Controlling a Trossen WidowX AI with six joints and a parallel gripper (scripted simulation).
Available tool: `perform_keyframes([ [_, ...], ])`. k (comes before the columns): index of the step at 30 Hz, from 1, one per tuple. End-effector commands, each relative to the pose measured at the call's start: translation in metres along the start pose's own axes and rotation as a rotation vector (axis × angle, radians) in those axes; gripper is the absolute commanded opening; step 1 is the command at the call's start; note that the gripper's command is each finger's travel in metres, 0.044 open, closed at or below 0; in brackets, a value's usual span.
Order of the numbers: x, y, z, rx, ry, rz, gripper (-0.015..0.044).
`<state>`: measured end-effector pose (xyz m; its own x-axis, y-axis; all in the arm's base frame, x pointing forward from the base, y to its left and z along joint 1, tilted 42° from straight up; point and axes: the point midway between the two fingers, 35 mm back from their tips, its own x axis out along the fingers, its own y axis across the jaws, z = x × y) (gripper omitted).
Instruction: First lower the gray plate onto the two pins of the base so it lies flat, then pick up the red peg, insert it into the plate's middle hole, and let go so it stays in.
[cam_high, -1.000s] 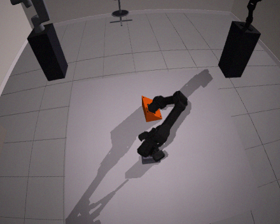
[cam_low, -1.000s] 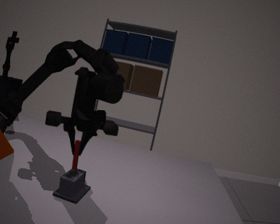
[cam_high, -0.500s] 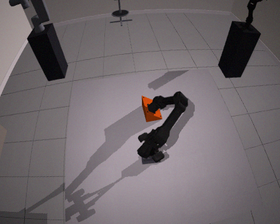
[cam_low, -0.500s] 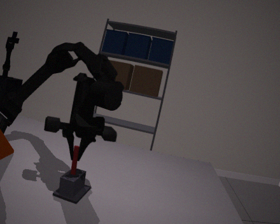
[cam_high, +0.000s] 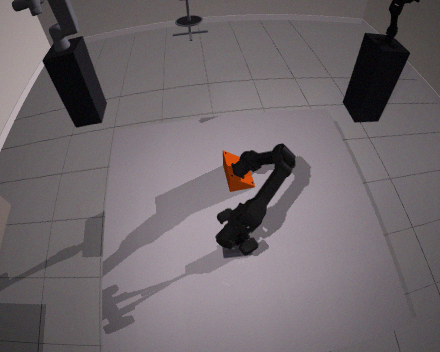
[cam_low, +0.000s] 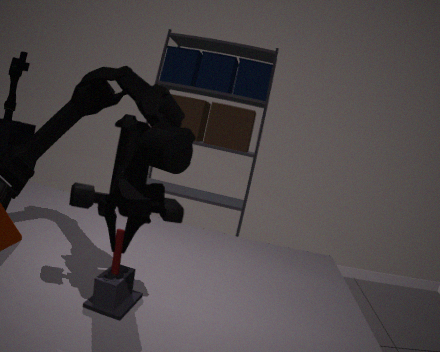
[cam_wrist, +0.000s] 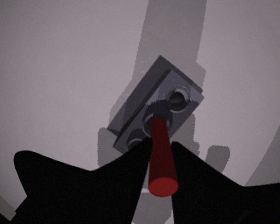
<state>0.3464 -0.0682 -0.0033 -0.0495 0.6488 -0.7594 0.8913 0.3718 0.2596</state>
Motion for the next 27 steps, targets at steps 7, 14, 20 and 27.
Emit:
perform_keyframes([
  [7, 0.0015, 0.0022, -0.0012, 0.0, 0.001, 0.0, 0.0],
  [14, 0.0024, 0.0032, -0.0016, 0.0, 0.001, 0.0, 0.0],
  [20, 0.0031, 0.0039, -0.0018, 0.0, 0.001, 0.0, 0.0],
  [27, 0.0022, 0.0025, -0.0011, -0.001, -0.001, -0.003, 0.0],
])
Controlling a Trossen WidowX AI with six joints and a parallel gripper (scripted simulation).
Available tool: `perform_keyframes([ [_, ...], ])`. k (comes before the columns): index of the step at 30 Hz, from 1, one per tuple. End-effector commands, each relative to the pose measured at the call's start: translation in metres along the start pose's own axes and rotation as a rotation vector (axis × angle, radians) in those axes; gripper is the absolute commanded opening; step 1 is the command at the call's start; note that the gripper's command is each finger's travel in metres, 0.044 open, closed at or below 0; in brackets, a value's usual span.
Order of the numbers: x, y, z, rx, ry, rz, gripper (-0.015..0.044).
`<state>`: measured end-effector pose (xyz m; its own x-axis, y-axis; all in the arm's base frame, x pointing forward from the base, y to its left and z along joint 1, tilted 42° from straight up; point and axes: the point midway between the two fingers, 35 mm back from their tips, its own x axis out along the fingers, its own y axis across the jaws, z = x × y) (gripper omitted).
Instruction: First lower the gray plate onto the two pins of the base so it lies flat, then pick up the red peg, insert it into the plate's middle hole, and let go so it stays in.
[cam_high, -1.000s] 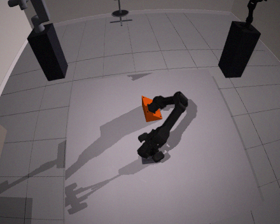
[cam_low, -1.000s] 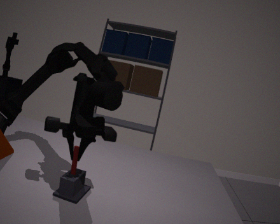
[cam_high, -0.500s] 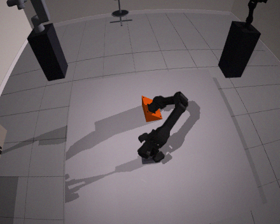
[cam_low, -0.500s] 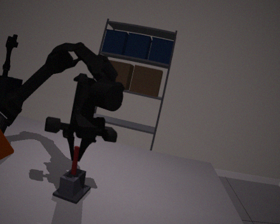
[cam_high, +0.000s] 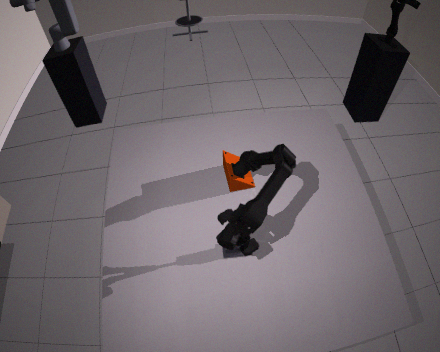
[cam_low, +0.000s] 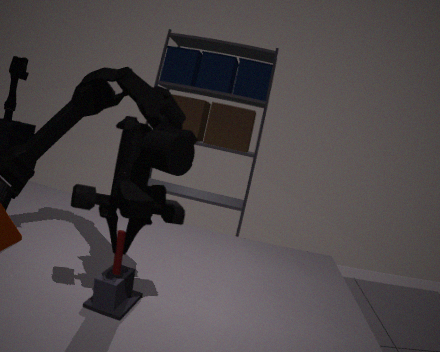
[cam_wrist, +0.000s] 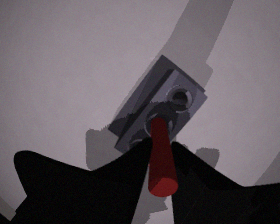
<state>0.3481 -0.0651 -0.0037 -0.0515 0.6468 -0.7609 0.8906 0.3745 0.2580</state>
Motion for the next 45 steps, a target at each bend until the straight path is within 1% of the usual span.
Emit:
perform_keyframes([
  [1, 0.0, 0.0, 0.0, 0.0, 0.0, 0.0, 0.0],
  [4, 0.0, 0.0, 0.0, 0.0, 0.0, 0.0, 0.0],
  [9, 0.0, 0.0, 0.0, 0.0, 0.0, 0.0, 0.0131],
  [10, 0.0, 0.0, 0.0, 0.0, 0.0, 0.0, 0.015],
  [22, -0.001, 0.0, 0.0, 0.001, 0.001, 0.001, 0.015],
  [45, -0.02, 0.003, 0.0, 0.003, 0.005, 0.003, 0.015],
])
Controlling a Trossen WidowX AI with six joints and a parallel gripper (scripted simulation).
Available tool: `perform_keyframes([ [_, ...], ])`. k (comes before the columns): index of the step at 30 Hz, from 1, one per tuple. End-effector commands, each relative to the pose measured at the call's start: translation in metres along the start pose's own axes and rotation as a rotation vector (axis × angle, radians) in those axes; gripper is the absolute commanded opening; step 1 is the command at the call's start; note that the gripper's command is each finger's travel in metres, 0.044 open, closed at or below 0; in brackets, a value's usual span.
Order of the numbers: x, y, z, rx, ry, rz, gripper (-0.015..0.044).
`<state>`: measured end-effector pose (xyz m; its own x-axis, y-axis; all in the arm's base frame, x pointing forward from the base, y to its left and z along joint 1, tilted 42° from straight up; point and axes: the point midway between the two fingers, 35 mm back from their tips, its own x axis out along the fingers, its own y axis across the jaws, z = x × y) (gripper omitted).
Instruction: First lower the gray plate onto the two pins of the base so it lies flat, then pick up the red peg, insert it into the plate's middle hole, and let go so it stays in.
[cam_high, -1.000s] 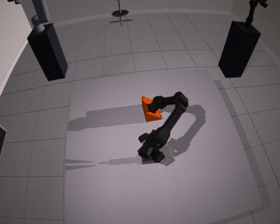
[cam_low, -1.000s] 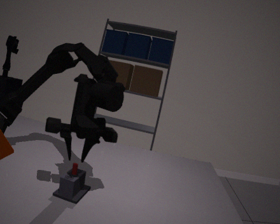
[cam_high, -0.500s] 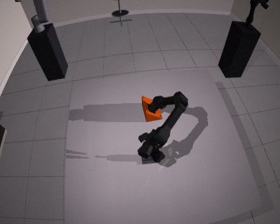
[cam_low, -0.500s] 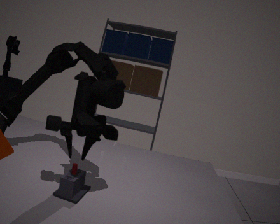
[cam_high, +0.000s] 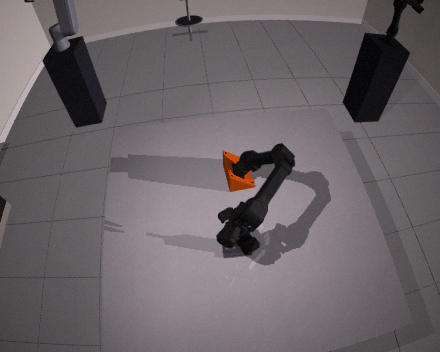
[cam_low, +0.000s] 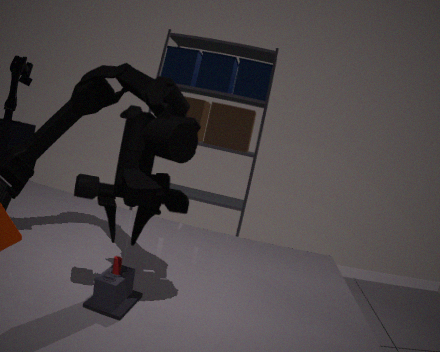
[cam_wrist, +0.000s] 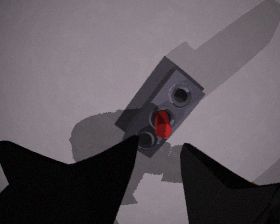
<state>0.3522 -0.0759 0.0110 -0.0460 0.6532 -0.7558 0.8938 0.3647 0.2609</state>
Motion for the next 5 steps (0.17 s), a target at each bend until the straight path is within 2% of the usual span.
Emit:
perform_keyframes([
  [1, -0.0027, -0.0002, 0.0001, -0.003, 0.001, -0.006, 0.015],
  [5, -0.006, 0.0008, -0.0001, -0.003, 0.0, -0.006, 0.015],
])
